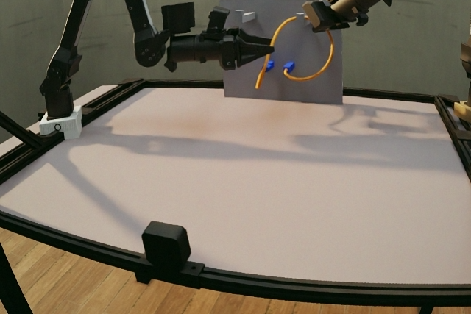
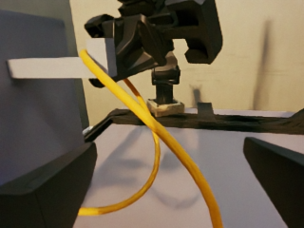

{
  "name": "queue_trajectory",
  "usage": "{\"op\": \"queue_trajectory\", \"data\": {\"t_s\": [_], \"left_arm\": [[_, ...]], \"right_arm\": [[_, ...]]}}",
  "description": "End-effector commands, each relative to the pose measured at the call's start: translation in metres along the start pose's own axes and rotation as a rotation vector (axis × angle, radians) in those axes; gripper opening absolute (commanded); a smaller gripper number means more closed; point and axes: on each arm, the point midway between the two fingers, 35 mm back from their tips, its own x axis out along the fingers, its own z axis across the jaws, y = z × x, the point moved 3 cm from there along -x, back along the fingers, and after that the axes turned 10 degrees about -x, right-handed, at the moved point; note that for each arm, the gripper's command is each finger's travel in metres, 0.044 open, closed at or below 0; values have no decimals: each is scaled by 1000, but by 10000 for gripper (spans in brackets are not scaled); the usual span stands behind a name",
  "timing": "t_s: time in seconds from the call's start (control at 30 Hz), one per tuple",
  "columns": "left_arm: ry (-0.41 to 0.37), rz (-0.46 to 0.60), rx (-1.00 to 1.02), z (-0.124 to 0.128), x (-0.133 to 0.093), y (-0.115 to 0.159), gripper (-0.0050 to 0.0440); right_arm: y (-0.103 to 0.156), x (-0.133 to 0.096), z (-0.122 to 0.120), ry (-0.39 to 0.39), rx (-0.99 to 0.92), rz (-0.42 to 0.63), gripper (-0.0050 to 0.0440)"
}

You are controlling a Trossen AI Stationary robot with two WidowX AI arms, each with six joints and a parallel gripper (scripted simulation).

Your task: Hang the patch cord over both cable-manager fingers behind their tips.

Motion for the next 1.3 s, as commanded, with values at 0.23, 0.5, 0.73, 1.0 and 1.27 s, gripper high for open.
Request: {"op": "queue_trajectory", "data": {"t_s": [0.23, 0.5, 0.73, 1.0, 1.27], "left_arm": [[4, -14, -4, -4, 13, -4, 440], [4, -15, -4, -5, 18, -4, 440], [4, -15, -4, -5, 21, -4, 440], [4, -14, -4, -5, 22, -4, 440], [4, -17, -3, -6, 22, -5, 440]], "right_arm": [[-7, -4, -1, -7, 13, -18, 25], [-7, -4, -1, -7, 13, -18, 25], [-7, -4, -1, -7, 13, -18, 25], [-7, -4, -1, -7, 13, -18, 25], [-7, -4, -1, -7, 13, -18, 25]]}}
